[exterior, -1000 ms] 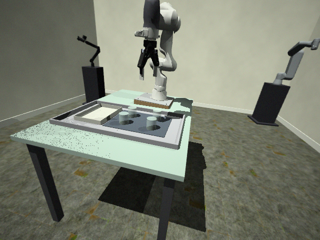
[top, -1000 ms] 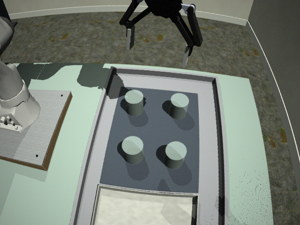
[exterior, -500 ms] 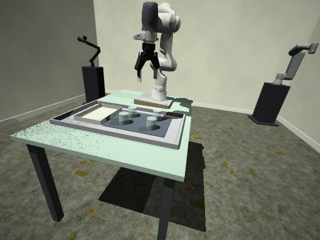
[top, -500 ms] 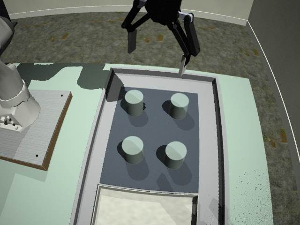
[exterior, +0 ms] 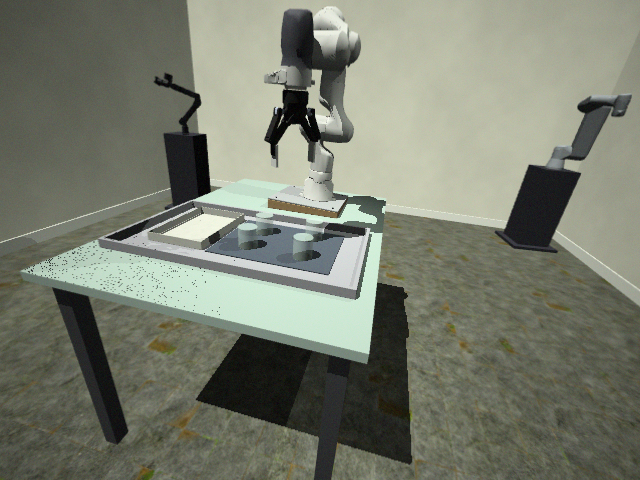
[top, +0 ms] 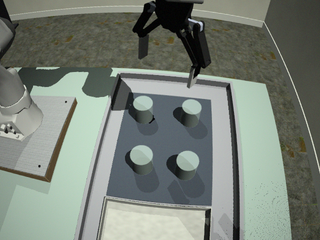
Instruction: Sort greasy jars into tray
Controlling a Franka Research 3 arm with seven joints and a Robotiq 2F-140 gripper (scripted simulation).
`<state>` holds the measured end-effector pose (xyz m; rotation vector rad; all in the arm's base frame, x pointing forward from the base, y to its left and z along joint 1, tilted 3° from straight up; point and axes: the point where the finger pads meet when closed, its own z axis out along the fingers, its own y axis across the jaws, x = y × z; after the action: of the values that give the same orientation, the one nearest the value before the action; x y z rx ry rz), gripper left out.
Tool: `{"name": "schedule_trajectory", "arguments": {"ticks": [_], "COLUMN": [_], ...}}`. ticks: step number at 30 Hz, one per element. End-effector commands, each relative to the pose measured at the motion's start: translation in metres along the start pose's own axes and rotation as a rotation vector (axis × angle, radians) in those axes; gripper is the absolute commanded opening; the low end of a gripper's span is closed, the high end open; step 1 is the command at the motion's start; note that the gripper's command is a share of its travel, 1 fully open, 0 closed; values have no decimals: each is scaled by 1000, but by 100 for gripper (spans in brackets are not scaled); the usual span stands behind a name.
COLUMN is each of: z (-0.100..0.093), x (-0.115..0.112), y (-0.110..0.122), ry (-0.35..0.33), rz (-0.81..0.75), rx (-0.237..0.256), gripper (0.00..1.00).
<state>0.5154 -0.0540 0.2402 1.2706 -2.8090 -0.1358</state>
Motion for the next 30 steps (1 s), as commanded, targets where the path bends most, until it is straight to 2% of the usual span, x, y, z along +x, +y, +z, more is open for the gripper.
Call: {"name": "schedule_trajectory", "arguments": {"ticks": [1,7,8,17,18,25,26,30], "z": [7,7,14,14,20,20,26,26], "x": [3,3,5,5,7,7,10,10], "y": [-4,-4,-6,-6,-8,-8,-10,-10], "ry": [-7,-7,-10,-10,-15,-15,-19,-19], "rz": [137,137,220,220,314,314,397,397], "rx": [4,4,3,3,4,4,4,4], "gripper": [100,100,100,100,100,100,100,100]}}
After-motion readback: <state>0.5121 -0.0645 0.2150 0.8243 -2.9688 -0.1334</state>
